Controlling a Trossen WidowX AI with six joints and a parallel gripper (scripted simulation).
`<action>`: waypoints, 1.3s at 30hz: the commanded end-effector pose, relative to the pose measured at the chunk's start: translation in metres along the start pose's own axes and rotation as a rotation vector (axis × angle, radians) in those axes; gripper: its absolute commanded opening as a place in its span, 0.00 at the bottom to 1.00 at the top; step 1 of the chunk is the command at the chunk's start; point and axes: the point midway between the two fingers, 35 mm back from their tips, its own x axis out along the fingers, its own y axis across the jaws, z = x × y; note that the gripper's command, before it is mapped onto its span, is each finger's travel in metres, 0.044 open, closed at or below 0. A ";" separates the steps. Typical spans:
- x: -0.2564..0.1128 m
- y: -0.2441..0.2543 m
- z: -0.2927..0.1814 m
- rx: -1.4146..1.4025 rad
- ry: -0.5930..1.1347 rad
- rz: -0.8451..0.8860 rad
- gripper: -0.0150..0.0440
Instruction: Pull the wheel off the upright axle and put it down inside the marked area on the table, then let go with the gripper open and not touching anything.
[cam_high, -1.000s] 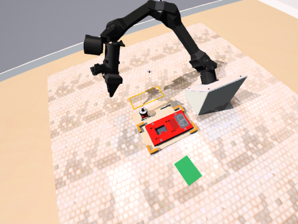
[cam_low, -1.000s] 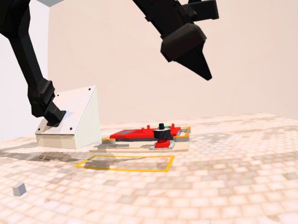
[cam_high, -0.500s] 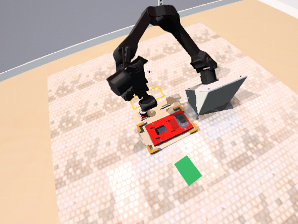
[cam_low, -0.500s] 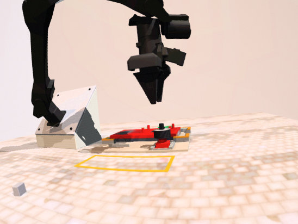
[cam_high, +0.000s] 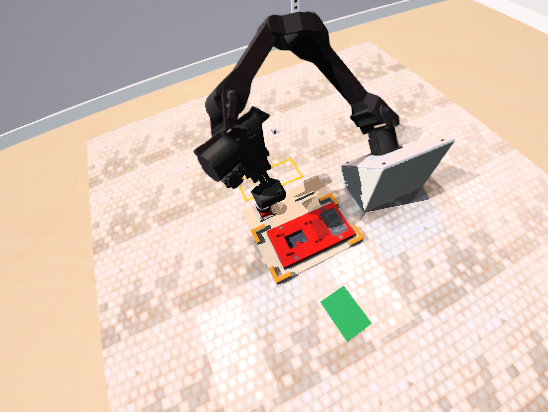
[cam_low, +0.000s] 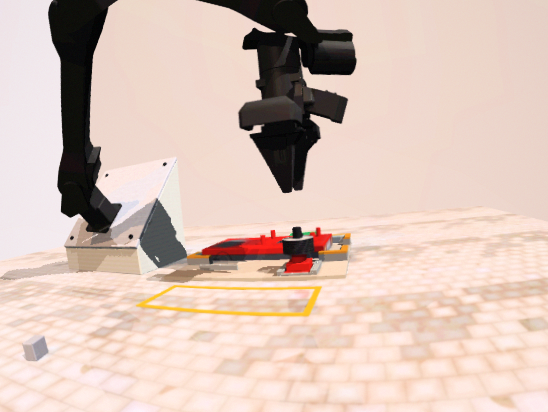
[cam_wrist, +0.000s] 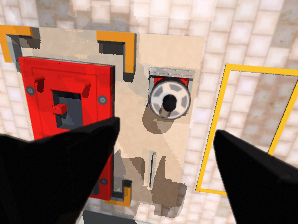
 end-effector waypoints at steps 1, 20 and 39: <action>0.017 0.000 0.002 -0.007 0.001 -0.007 0.76; 0.067 -0.003 0.000 0.004 0.011 -0.005 0.56; 0.064 -0.003 0.000 0.003 0.010 -0.005 0.25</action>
